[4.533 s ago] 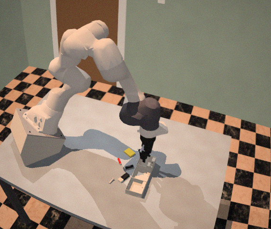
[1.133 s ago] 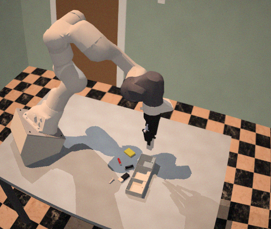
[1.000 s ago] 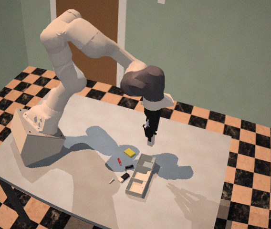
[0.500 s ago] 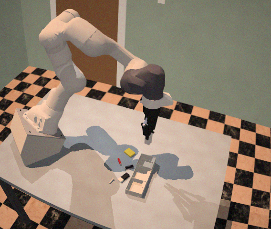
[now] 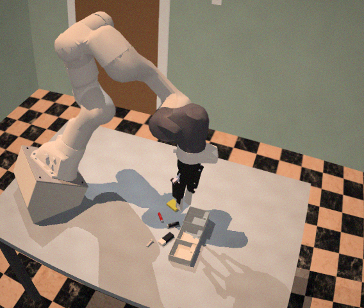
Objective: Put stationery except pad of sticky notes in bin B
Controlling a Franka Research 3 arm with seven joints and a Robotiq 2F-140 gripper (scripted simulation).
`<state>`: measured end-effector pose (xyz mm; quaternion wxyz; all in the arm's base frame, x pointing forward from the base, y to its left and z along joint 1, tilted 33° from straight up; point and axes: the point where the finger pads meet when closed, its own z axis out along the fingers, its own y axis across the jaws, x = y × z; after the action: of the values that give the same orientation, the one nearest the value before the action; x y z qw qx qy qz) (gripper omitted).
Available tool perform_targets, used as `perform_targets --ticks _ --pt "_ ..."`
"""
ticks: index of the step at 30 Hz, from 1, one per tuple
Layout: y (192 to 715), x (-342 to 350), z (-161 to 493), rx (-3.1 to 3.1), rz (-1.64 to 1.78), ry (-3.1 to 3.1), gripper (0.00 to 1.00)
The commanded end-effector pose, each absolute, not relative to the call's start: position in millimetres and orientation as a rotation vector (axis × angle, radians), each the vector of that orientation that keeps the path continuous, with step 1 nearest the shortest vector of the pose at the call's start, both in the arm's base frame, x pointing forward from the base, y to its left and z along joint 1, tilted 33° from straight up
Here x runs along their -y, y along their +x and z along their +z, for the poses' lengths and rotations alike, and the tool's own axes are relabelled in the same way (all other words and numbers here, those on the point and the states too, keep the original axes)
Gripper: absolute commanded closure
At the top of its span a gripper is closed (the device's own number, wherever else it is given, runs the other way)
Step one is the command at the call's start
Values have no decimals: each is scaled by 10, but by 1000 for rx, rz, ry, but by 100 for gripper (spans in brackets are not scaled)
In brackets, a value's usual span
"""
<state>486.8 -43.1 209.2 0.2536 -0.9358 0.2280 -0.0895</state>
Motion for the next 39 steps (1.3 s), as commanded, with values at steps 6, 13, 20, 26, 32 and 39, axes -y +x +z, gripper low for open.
perform_targets --ticks 6,13,20,26,32,39 --pt "4845 604 1517 -970 -144 -2411 77" --pt "4776 734 1083 -1189 -43 -2311 77" --pt "4776 734 1083 -1349 13 -2211 77" --pt "4776 734 1083 -1482 55 -2118 77" --pt "4784 730 1089 -1569 80 -2052 77" --pt "4789 730 1091 -1741 130 -1904 77"
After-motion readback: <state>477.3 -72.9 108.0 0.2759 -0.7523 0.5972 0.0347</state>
